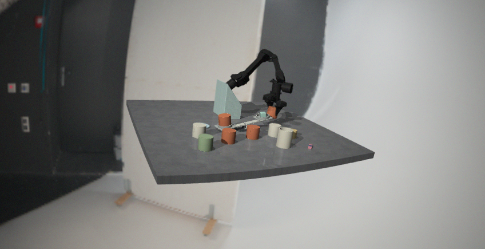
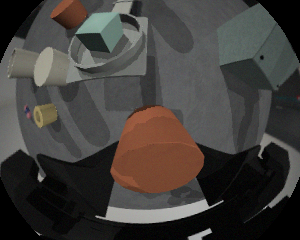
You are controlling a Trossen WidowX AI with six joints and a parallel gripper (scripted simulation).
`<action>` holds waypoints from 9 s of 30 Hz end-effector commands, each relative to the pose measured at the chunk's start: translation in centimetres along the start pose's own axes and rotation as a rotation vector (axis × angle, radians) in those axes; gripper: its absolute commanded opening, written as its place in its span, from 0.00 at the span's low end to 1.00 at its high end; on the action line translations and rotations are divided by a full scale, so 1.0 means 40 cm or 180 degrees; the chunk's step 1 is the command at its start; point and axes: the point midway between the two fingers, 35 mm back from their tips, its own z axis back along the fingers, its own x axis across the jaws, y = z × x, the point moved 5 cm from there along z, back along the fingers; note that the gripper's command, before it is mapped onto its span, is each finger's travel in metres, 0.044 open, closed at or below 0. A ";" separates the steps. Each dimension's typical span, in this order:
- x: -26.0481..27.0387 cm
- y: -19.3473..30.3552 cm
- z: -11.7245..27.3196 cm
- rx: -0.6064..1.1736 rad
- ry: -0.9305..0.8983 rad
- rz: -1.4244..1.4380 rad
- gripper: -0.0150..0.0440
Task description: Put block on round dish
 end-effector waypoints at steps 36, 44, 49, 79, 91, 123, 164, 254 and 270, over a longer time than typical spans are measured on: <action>-0.004 0.008 -0.123 0.0027 -0.0014 0.0013 0.70; 0.000 0.006 -0.074 0.0010 -0.0015 0.0008 1.00; -0.004 0.004 0.011 0.0001 -0.0019 -0.0008 1.00; 0.102 -0.091 0.076 -0.0234 -0.0258 0.1990 0.69; 0.142 -0.157 0.117 -0.0485 -0.0320 0.3255 0.69; 0.140 -0.246 0.132 -0.0312 0.0066 0.6592 0.69; 0.133 -0.299 0.092 -0.0031 0.0028 0.8900 0.69; 0.164 -0.692 0.214 -0.0122 0.0224 0.8780 0.25; 0.112 -0.882 0.176 -0.0106 0.0254 0.8806 0.25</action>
